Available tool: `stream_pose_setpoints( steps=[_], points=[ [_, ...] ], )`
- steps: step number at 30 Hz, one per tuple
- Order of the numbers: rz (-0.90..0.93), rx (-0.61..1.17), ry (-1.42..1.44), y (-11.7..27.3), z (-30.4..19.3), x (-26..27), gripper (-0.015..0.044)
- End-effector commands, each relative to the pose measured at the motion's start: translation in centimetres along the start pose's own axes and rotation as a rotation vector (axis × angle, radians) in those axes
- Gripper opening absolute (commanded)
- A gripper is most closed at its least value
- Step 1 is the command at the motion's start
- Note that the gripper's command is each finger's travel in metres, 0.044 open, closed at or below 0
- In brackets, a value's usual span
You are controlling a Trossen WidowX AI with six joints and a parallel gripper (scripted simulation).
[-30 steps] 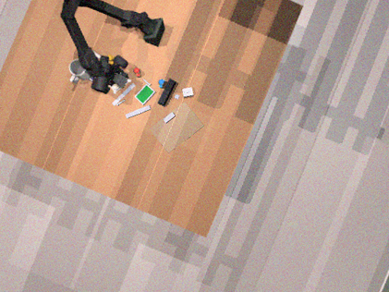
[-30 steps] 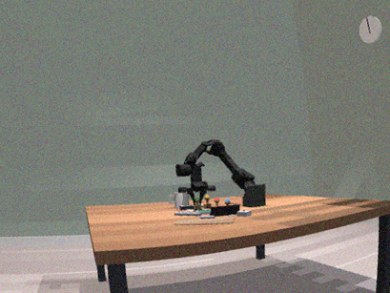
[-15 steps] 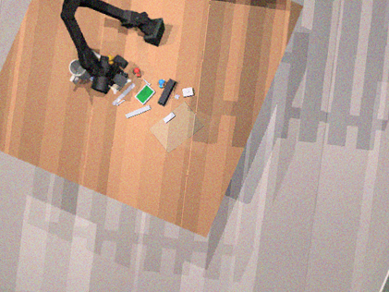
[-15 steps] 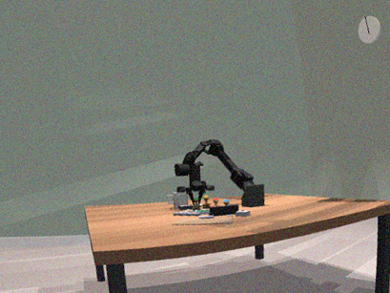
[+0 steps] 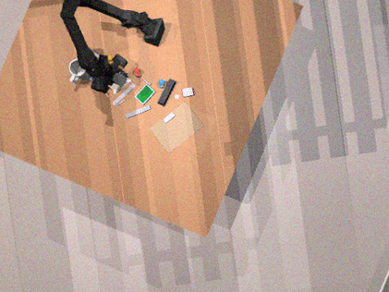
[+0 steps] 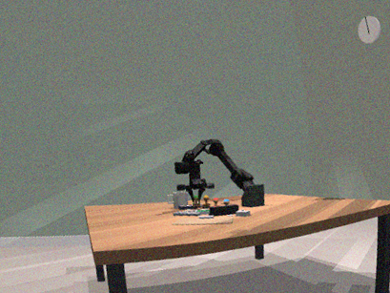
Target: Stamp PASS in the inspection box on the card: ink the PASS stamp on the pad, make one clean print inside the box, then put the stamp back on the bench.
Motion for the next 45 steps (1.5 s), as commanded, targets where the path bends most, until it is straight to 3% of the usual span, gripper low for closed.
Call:
stream_pose_setpoints(
  steps=[1, 33, 45],
  points=[
    [-0.003, -0.004, -0.003, 0.8, 0.0, -0.1, 0.0000],
    [-0.002, -0.004, -0.003, 5.6, 0.0, -0.1, 0.0000],
    [-0.004, -0.006, -0.006, 6.1, -0.9, -4.3, 0.0000]
  ],
)
Point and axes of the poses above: the point midway between the two fingers, 35 mm back from their tips, its own y axis back along the fingers, its own x axis across the jaws, z = x × y, the point moved 8 cm from there along y, back along the fingers, and after that the axes turned 4 degrees about y, right-handed, at the moved point
